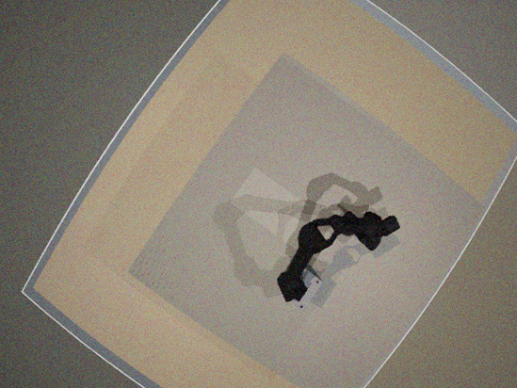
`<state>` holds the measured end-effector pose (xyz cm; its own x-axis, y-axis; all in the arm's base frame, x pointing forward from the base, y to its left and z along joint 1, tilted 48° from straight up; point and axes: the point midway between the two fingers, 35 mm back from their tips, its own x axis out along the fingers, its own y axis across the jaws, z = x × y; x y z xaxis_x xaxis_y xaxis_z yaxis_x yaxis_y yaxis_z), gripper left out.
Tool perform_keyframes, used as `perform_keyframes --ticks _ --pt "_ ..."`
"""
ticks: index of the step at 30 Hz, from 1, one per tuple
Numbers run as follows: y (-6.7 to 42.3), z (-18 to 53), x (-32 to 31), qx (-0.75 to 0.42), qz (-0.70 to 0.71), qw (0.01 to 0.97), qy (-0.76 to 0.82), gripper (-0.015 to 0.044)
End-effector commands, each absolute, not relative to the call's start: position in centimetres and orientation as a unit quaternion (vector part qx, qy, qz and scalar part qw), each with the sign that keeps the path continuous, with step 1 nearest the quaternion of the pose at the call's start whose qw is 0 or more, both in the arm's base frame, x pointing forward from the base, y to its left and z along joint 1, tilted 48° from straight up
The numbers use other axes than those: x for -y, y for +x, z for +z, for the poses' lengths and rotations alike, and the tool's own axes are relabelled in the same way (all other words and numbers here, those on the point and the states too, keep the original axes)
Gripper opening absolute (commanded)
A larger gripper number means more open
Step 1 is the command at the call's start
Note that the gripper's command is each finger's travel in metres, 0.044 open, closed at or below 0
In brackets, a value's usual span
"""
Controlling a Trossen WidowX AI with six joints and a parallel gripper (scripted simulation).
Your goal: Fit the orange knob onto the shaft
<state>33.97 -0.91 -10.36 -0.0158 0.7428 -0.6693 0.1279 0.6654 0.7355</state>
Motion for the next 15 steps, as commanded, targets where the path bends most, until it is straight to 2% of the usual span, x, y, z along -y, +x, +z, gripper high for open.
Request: perform_keyframes --ticks 1,15 --pt "34.06 -10.65 0.74 -0.671 0.238 0.618 0.334 0.0000" --pt "33.81 -11.27 0.02 -0.668 0.248 0.622 0.325 0.0000"
